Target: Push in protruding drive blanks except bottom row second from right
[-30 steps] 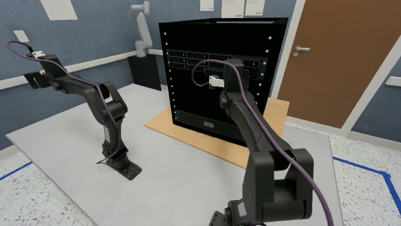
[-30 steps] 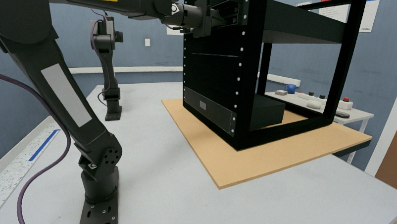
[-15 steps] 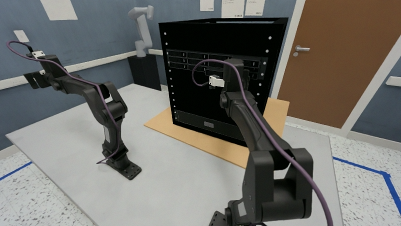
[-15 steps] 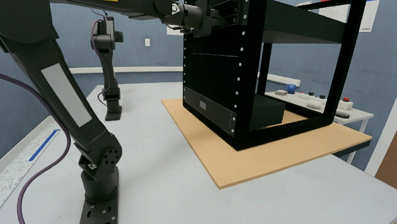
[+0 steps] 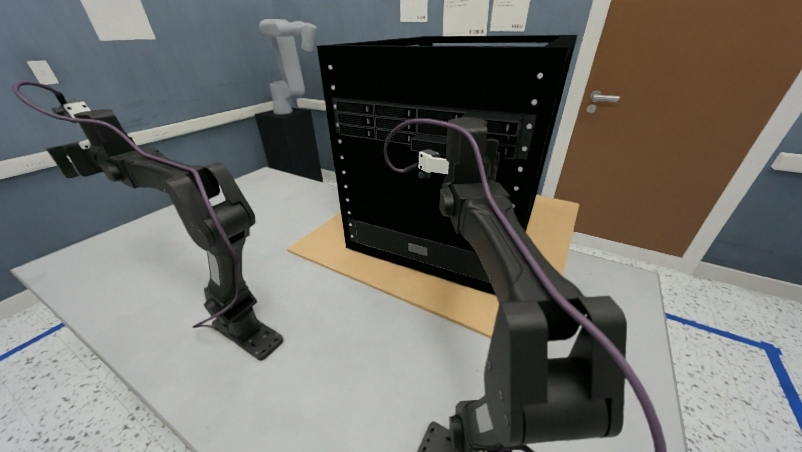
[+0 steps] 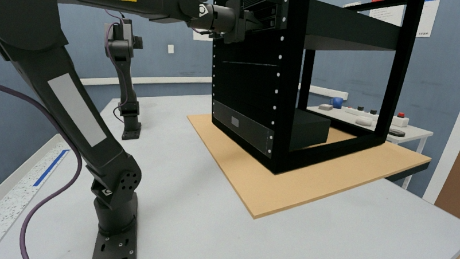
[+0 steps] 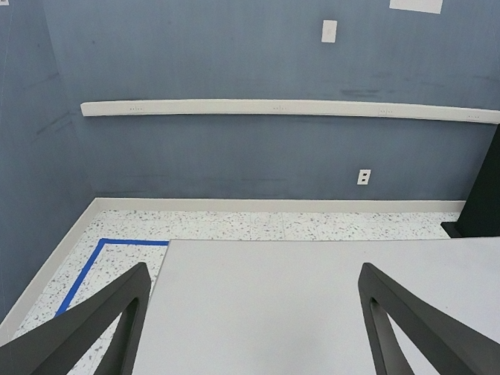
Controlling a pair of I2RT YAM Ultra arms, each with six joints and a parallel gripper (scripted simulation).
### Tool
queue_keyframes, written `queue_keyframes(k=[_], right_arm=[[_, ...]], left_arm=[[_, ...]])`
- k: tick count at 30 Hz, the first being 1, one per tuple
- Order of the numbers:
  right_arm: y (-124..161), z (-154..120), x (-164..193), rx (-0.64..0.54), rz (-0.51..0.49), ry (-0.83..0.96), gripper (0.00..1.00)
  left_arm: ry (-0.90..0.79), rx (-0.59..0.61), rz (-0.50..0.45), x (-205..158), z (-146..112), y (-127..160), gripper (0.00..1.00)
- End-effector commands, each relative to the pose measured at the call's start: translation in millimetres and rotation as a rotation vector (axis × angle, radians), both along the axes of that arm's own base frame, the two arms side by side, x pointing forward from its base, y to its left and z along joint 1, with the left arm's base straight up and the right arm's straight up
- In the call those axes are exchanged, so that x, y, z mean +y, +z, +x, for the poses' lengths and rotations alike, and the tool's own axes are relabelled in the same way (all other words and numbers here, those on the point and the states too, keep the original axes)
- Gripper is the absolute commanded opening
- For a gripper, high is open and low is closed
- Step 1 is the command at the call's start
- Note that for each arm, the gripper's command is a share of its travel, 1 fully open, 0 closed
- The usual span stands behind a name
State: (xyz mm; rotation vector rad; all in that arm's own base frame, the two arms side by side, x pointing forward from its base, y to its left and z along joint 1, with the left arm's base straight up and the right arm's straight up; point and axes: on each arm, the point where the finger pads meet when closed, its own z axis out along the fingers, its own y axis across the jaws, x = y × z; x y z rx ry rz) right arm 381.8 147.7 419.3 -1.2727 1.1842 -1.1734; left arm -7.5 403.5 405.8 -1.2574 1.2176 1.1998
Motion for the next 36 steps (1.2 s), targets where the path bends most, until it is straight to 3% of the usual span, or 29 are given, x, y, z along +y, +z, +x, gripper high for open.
queue_keyframes(k=[1, 14, 17, 18, 19, 29, 36], right_arm=[[23, 5, -3, -0.053, 0.041, -0.002, 0.00], [23, 5, -3, -0.053, 0.041, -0.002, 0.00], [37, -16, -5, -0.082, 0.063, 0.001, 0.00], [14, -18, -4, -0.037, 0.031, 0.001, 0.00], [11, -24, -4, -0.026, 0.023, 0.001, 0.00], [17, -101, -10, -0.037, 0.034, 0.001, 0.00], [17, -108, -8, -0.034, 0.031, 0.001, 0.00]], left_arm=[[0.000, 0.011, 0.036, -6, -2, 10, 1.00], [0.000, 0.011, 0.036, -6, -2, 10, 1.00], [0.000, 0.011, 0.036, -6, -2, 10, 1.00], [0.000, 0.011, 0.036, -6, -2, 10, 1.00], [0.000, 0.011, 0.036, -6, -2, 10, 1.00], [0.000, 0.011, 0.036, -6, -2, 10, 1.00], [0.000, 0.011, 0.036, -6, -2, 10, 1.00]])
